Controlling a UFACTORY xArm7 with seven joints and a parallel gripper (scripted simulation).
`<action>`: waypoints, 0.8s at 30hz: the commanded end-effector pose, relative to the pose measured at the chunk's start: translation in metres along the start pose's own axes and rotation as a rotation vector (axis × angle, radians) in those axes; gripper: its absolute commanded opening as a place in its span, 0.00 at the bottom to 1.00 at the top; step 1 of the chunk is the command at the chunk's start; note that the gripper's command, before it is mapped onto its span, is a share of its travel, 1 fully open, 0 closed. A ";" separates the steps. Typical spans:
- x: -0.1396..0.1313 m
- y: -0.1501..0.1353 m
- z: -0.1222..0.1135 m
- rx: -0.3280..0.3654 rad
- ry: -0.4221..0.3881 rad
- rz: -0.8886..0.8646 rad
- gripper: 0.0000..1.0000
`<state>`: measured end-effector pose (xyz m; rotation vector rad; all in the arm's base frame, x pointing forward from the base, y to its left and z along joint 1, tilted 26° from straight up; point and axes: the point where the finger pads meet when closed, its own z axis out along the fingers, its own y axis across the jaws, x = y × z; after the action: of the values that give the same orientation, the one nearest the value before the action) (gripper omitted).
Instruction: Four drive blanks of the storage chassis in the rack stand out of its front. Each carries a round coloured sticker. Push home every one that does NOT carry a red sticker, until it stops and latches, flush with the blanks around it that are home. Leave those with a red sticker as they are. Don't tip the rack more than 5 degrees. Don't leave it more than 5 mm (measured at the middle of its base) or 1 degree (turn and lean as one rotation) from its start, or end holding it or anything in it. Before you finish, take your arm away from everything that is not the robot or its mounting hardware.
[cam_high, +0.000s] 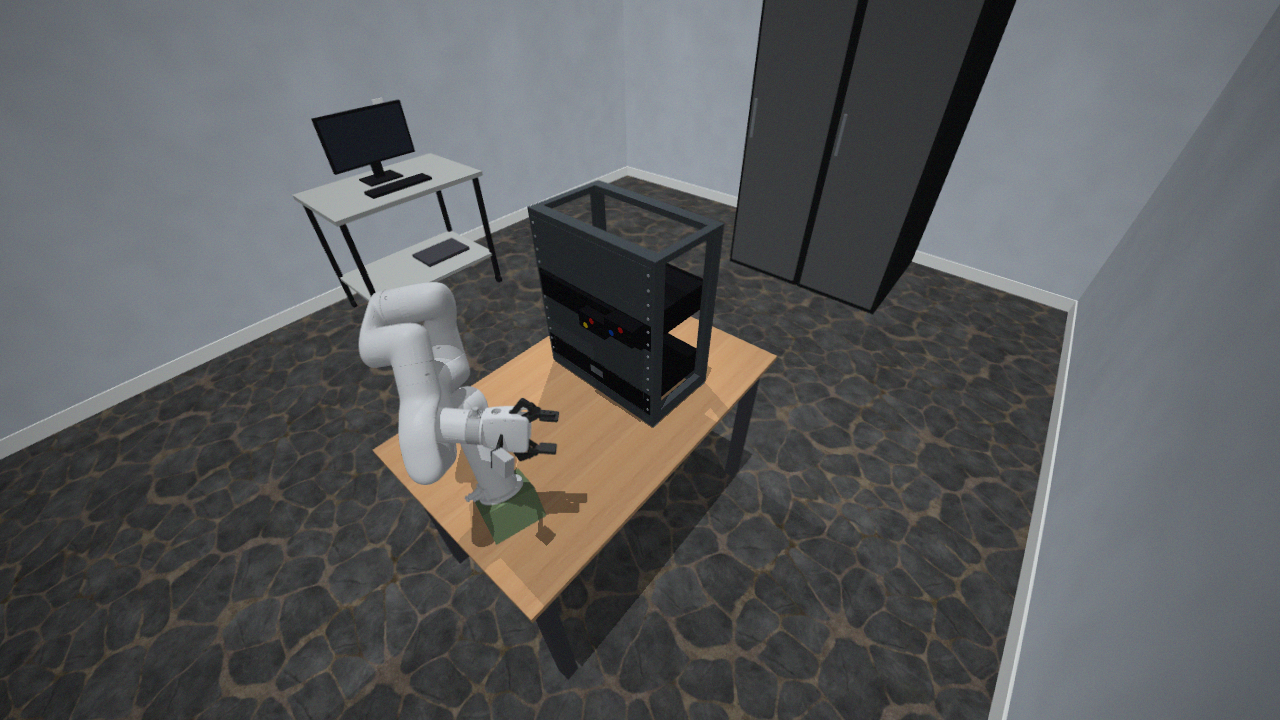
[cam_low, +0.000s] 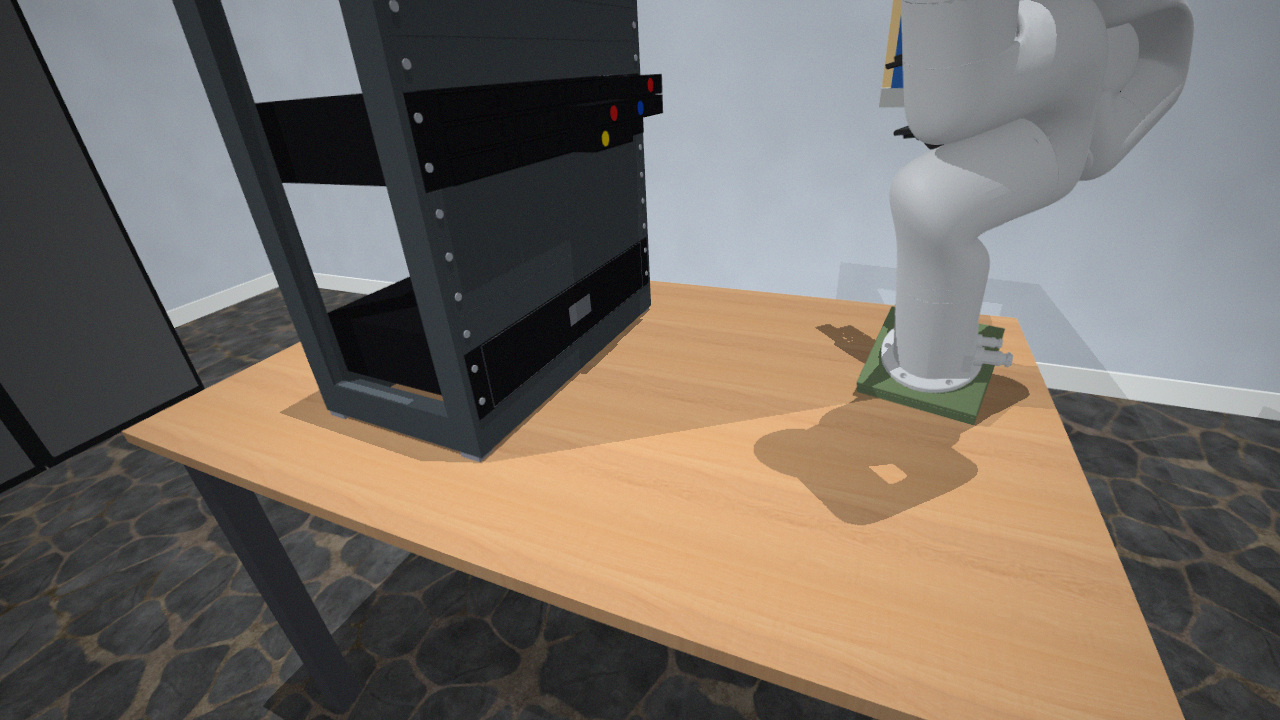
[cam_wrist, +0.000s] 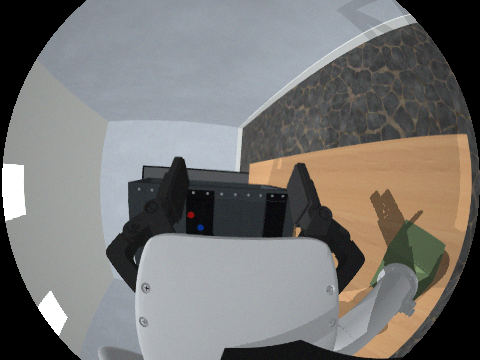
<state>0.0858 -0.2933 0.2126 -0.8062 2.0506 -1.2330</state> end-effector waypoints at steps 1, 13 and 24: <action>-0.028 -0.006 0.007 0.033 -0.090 -0.003 1.00; -0.080 -0.016 0.011 0.083 -0.252 0.010 1.00; -0.106 -0.020 0.010 0.108 -0.335 0.020 1.00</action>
<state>0.1317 -0.2593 0.2296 -0.8509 1.8623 -1.1679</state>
